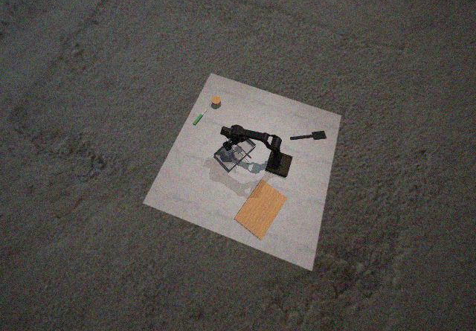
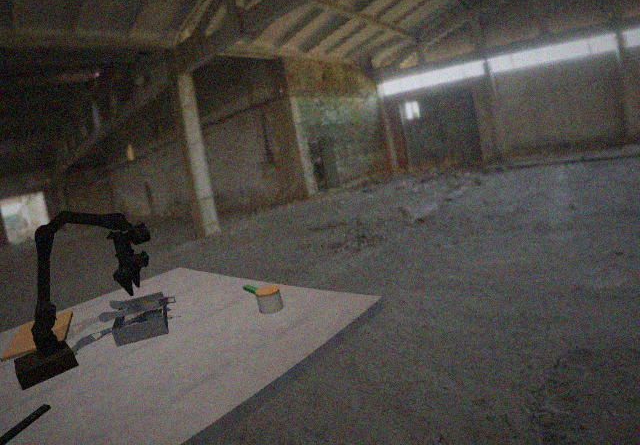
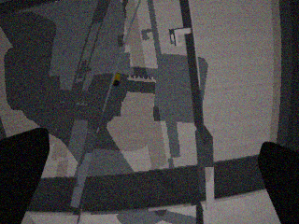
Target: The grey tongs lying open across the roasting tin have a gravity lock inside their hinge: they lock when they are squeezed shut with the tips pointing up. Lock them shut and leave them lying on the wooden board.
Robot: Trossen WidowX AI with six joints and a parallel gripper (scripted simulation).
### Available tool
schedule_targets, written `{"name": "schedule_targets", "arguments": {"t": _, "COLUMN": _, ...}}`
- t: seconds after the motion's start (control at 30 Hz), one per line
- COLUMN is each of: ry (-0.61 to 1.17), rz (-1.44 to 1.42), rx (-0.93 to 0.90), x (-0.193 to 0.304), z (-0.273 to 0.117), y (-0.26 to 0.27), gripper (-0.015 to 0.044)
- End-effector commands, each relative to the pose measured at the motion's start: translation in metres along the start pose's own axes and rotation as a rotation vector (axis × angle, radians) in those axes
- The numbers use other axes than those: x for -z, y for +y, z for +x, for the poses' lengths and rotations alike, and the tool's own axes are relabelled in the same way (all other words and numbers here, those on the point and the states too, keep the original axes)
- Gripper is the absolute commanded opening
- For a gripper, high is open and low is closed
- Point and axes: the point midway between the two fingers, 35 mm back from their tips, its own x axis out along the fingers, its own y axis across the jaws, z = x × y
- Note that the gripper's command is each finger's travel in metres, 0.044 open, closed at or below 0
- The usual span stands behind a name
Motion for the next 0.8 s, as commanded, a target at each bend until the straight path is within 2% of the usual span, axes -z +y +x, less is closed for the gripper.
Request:
{"name": "schedule_targets", "arguments": {"t": 0.0, "ry": -0.006, "rz": 0.004, "rx": 0.003, "x": -0.001, "z": 0.002, "y": 0.0, "gripper": 0.044}}
{"name": "schedule_targets", "arguments": {"t": 0.77, "ry": -0.006, "rz": 0.004, "rx": 0.003, "x": -0.004, "z": 0.04, "y": 0.002, "gripper": 0.044}}
